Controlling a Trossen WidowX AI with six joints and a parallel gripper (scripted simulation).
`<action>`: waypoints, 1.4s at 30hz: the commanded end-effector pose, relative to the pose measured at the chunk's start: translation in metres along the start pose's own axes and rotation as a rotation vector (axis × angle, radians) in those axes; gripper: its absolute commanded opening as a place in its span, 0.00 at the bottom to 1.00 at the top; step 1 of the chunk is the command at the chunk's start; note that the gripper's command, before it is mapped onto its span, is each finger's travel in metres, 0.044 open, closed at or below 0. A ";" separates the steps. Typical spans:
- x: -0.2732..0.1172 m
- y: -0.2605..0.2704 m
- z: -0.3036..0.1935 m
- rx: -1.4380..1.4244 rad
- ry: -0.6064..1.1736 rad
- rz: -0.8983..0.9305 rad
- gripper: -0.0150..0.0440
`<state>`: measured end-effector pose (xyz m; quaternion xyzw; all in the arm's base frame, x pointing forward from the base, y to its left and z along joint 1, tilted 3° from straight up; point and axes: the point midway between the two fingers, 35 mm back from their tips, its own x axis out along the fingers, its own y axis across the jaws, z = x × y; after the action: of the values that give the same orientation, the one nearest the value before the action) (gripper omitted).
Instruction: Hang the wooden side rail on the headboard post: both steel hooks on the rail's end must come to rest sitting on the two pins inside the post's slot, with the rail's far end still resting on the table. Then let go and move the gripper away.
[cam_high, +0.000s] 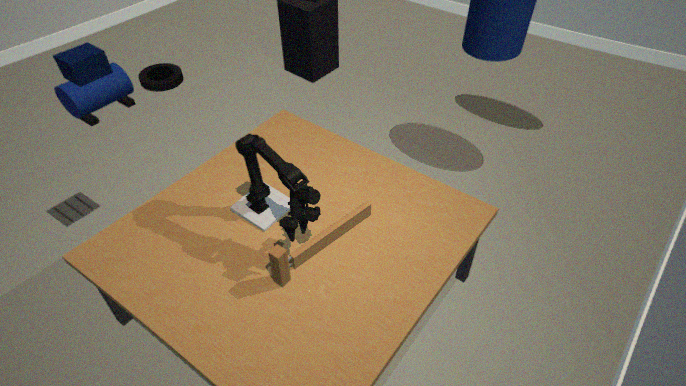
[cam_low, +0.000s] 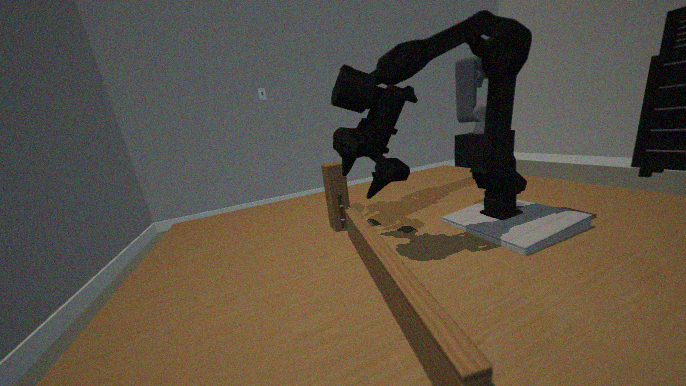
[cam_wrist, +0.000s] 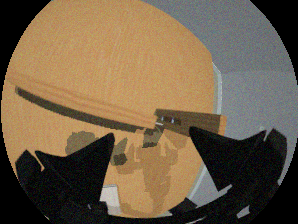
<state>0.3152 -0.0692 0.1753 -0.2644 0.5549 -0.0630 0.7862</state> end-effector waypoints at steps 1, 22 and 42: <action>-0.001 0.007 0.022 -0.820 -0.016 0.368 1.00; -0.005 0.009 0.029 -1.110 -0.112 0.514 1.00; 0.044 0.034 0.020 -1.110 -0.112 0.514 1.00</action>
<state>0.3425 -0.0509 0.1313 -0.4946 0.5108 0.4381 0.5501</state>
